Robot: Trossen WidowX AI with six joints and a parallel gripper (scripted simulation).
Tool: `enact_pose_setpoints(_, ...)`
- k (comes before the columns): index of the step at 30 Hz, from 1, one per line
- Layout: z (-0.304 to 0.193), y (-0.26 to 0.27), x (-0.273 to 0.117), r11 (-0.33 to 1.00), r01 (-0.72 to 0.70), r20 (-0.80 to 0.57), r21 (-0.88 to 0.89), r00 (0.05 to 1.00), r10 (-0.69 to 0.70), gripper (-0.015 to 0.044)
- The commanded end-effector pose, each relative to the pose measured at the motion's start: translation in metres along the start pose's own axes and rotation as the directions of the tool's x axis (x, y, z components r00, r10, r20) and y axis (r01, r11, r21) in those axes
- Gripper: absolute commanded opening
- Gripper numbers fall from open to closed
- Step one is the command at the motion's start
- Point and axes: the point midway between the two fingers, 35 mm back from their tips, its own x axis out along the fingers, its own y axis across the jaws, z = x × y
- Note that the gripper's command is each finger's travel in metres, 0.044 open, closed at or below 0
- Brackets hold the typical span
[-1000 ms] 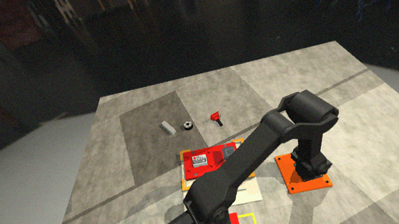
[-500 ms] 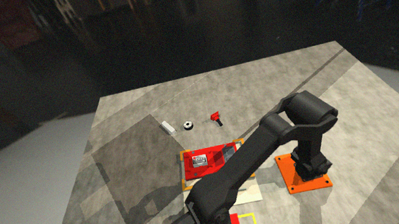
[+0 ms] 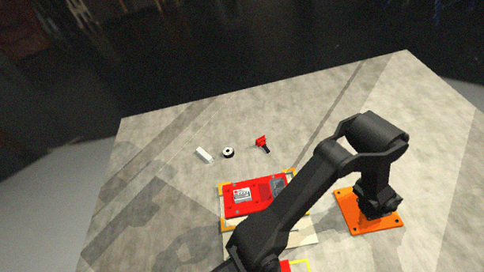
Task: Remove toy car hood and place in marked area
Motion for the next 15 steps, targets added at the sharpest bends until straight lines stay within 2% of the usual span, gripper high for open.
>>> enact_pose_setpoints(1, -0.0003, 0.0002, 0.0023, 1.0, -0.001, -0.002, 0.003, 1.0, 0.001, 0.0)
enact_pose_setpoints(15, -0.0002, 0.0003, 0.0092, 1.0, -0.001, -0.002, 0.003, 1.0, 0.001, 0.0)
